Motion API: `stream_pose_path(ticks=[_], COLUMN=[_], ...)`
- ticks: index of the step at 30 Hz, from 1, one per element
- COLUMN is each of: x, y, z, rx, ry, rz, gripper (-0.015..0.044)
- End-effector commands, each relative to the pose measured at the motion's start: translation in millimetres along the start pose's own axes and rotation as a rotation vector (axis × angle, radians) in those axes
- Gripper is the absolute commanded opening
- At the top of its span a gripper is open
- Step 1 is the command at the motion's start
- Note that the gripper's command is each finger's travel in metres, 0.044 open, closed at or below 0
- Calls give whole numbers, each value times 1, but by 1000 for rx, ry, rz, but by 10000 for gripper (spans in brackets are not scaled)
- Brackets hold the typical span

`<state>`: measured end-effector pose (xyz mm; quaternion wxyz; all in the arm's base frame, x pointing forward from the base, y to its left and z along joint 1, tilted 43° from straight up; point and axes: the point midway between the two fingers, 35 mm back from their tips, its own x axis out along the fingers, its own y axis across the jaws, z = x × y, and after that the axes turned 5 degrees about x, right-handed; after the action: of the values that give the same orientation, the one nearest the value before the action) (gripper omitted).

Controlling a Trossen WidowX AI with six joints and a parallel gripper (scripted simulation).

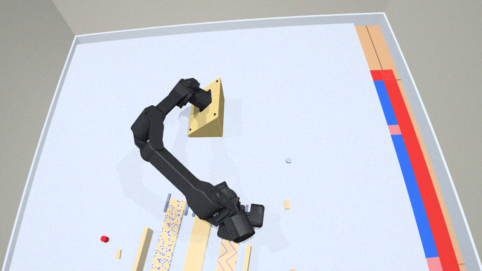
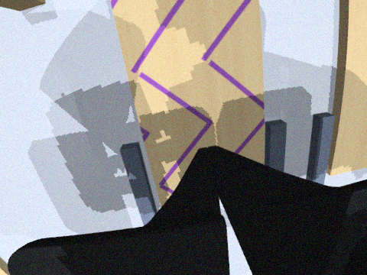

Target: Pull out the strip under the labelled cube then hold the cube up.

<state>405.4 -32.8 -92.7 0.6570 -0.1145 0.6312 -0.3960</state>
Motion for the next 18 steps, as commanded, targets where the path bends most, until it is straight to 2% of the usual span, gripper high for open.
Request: stream_pose_path(ticks=[1, 18], x=[2, 3], y=[0, -1], z=[1, -19], rx=[0, -1], ry=[-1, 0], rz=[-2, -2], gripper=[0, 0])
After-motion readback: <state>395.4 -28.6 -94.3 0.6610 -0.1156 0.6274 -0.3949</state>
